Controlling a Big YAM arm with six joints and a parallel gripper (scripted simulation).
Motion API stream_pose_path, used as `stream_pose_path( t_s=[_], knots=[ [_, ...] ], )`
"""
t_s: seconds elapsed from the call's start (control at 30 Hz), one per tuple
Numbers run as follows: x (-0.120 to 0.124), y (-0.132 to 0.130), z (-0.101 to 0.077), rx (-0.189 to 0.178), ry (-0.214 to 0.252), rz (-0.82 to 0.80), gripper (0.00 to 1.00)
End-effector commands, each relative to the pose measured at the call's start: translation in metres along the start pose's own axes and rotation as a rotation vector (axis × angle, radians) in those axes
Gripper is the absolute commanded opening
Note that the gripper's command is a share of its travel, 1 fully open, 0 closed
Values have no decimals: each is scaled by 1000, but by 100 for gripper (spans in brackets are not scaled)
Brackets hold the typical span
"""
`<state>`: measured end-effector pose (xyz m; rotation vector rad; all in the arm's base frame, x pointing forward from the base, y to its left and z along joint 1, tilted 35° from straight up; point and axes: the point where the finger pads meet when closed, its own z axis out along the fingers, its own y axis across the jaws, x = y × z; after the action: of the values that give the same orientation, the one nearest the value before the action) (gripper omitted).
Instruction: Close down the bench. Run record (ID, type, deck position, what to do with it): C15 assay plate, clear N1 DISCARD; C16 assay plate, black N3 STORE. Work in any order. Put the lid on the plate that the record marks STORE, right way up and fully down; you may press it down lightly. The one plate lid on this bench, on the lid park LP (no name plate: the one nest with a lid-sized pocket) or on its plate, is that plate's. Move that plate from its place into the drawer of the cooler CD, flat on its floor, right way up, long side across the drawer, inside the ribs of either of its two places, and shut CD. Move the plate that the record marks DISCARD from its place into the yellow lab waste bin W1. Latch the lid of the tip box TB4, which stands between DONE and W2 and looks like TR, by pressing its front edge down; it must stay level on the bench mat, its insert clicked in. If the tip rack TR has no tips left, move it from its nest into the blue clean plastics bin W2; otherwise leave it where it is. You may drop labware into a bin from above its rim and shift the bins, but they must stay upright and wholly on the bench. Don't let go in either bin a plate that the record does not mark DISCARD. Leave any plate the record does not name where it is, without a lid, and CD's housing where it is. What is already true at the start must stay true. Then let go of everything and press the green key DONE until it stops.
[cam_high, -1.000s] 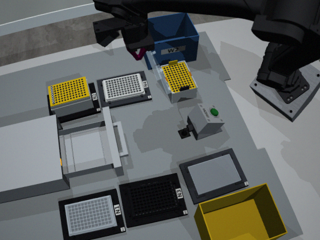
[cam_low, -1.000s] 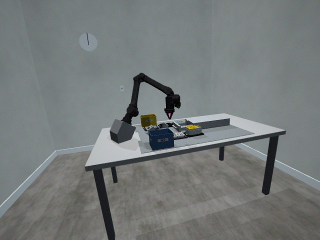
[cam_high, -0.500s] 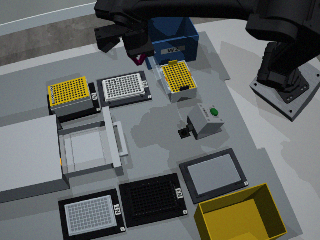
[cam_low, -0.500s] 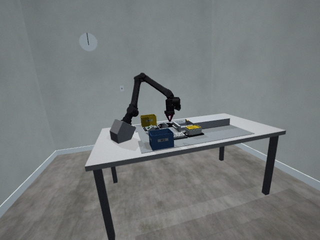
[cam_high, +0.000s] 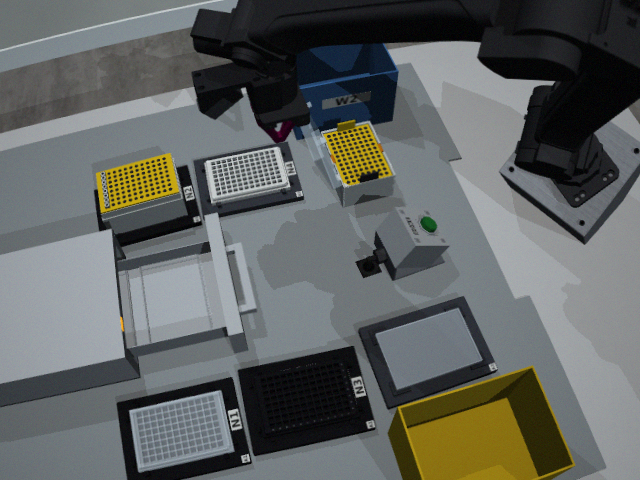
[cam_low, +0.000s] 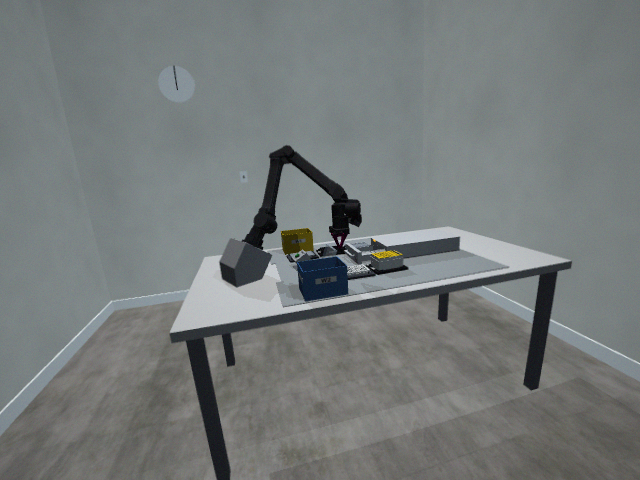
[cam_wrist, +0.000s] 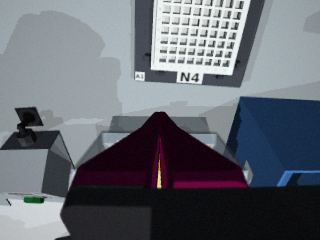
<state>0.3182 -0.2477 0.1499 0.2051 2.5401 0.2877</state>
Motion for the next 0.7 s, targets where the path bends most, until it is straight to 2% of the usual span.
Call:
stream_pose_path(
  t_s=[0.0, 0.67],
  knots=[
    [0, -1, 9, -3, 3, 9, 0],
    [3, -3, 8, -3, 6, 18, 0]
  ],
)
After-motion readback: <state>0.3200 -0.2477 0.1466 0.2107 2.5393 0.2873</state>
